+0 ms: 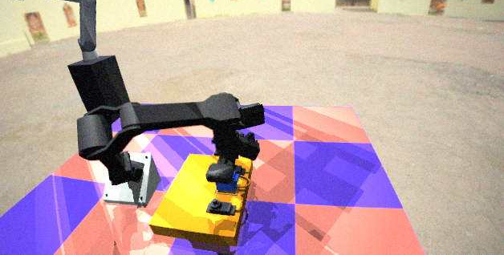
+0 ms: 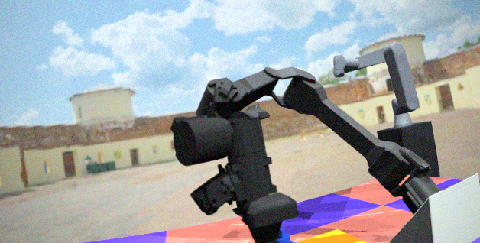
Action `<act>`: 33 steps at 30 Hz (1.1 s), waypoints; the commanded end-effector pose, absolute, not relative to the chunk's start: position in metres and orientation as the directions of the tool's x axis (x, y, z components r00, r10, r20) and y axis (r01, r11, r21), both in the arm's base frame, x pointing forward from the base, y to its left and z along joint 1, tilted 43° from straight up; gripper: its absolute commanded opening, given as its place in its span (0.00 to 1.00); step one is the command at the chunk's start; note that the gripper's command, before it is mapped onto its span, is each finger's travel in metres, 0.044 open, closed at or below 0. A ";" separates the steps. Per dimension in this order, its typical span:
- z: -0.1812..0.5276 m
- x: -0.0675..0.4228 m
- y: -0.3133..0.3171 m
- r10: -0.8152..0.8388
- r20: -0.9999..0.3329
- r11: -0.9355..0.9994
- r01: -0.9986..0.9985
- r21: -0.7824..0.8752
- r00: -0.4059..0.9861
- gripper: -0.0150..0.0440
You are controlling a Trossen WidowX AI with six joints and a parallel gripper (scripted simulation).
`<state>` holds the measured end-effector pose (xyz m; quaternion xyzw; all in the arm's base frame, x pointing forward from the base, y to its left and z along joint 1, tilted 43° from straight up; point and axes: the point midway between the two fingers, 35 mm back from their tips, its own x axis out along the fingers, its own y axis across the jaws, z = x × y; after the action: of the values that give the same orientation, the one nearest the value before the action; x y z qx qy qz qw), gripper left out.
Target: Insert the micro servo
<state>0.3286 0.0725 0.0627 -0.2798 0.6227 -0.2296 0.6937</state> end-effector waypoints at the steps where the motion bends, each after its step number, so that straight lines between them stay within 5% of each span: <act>1: 0.063 0.329 0.073 -0.668 -0.734 0.736 -0.033 -0.676 0.125 0.25; 33: 0.043 0.332 0.055 -0.669 -0.733 0.736 -0.033 -0.677 0.125 0.25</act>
<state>0.3325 0.0569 0.0458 -0.2794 0.6212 -0.2297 0.6951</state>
